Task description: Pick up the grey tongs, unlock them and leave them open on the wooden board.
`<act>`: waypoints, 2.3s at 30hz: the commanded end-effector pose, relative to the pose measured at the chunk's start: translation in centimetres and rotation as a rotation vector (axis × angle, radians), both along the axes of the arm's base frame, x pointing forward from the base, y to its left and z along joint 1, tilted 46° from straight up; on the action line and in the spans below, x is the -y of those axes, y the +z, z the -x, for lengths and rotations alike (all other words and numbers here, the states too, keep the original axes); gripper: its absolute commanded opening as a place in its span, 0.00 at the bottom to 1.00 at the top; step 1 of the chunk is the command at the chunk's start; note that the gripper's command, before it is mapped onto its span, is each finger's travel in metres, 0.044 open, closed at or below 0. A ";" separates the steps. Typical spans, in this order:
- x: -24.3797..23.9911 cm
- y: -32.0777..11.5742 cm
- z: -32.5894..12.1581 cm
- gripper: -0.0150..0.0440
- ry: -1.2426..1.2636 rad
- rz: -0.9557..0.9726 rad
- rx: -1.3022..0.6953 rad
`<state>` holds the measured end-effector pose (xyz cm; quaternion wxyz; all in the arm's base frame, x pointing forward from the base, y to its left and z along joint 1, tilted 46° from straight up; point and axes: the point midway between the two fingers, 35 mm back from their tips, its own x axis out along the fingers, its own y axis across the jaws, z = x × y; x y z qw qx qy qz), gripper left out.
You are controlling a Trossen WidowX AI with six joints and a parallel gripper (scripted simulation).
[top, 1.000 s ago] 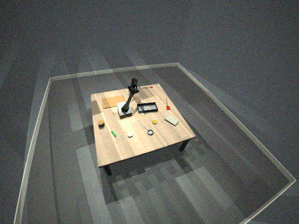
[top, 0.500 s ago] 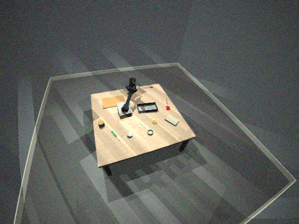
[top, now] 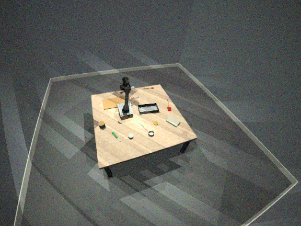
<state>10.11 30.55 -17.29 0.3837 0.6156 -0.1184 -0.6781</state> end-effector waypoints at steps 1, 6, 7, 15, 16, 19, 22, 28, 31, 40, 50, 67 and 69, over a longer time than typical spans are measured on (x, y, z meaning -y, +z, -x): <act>-0.8 -0.6 2.8 0.00 -0.051 -0.013 0.037; -1.1 -1.2 6.4 0.00 -0.111 -0.016 0.085; -1.2 -1.3 7.1 0.00 -0.123 -0.016 0.094; -0.9 -2.2 12.8 0.00 -0.217 -0.010 0.174; -0.8 -2.3 13.5 0.00 -0.229 -0.009 0.185; -0.4 -2.6 15.6 0.00 -0.264 -0.003 0.217; 0.1 -2.9 17.7 0.00 -0.300 0.004 0.251; 0.7 -3.1 19.4 0.00 -0.328 0.010 0.279; 0.7 -3.1 19.4 0.00 -0.328 0.010 0.279; 0.9 -3.0 19.2 0.00 -0.419 0.078 0.175; 0.3 -1.7 18.6 0.00 -0.703 0.206 -0.157; -3.2 1.0 15.8 0.00 -1.119 0.207 -0.627; -3.2 1.0 15.8 0.00 -1.119 0.207 -0.627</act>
